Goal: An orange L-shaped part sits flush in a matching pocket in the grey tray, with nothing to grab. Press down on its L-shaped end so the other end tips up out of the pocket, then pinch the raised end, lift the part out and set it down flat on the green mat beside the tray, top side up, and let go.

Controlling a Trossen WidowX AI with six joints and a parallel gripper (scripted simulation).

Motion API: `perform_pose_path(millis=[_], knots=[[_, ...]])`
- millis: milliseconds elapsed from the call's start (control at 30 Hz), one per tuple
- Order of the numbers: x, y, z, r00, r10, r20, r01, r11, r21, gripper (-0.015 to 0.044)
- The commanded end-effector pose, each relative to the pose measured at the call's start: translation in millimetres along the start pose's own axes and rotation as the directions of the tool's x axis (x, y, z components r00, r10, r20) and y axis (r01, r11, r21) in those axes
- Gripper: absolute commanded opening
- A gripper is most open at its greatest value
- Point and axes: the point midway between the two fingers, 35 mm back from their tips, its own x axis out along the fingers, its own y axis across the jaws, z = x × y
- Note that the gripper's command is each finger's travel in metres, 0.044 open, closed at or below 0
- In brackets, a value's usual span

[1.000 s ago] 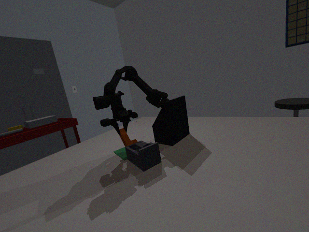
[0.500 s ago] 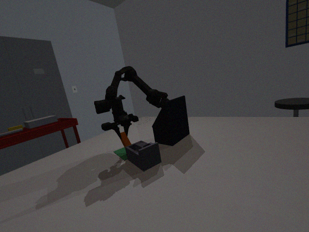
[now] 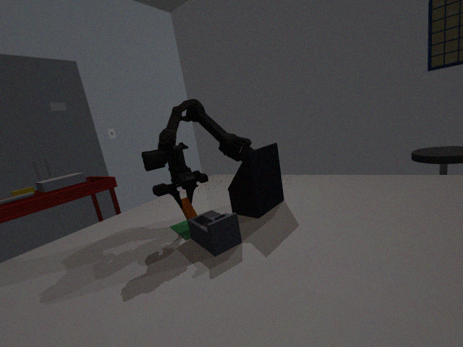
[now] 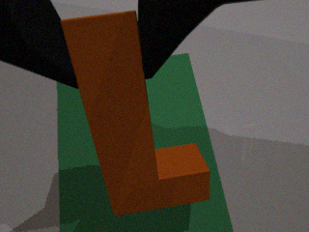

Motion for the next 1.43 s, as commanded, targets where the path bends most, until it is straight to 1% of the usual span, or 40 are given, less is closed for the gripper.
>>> perform_pose_path(millis=[0, 333, 400, 500, 600, 667, 800, 1400], knots=[[0.0, 0.0, 0.0, 1.000, 0.000, 0.000, 0.000, 1.000, 0.000, 0.0000], [-2.3, -0.4, 0.4, 1.000, 0.000, 0.001, 0.000, 1.000, 0.000, 0.0262], [-12.4, -1.8, 2.1, 1.000, 0.001, 0.007, -0.001, 1.000, -0.001, 0.0315], [-41.1, -3.3, 4.6, 1.000, 0.004, 0.014, -0.004, 1.000, -0.003, 0.0394], [-79.0, -0.8, 2.9, 1.000, 0.004, 0.011, -0.004, 1.000, -0.006, 0.0400], [-88.6, 0.4, 1.5, 1.000, 0.003, 0.007, -0.003, 1.000, -0.007, 0.0400], [-84.2, -0.6, 5.2, 1.000, -0.001, 0.014, 0.001, 1.000, -0.017, 0.0400], [-84.2, -0.6, 5.2, 1.000, -0.001, 0.014, 0.001, 1.000, -0.017, 0.0400]])
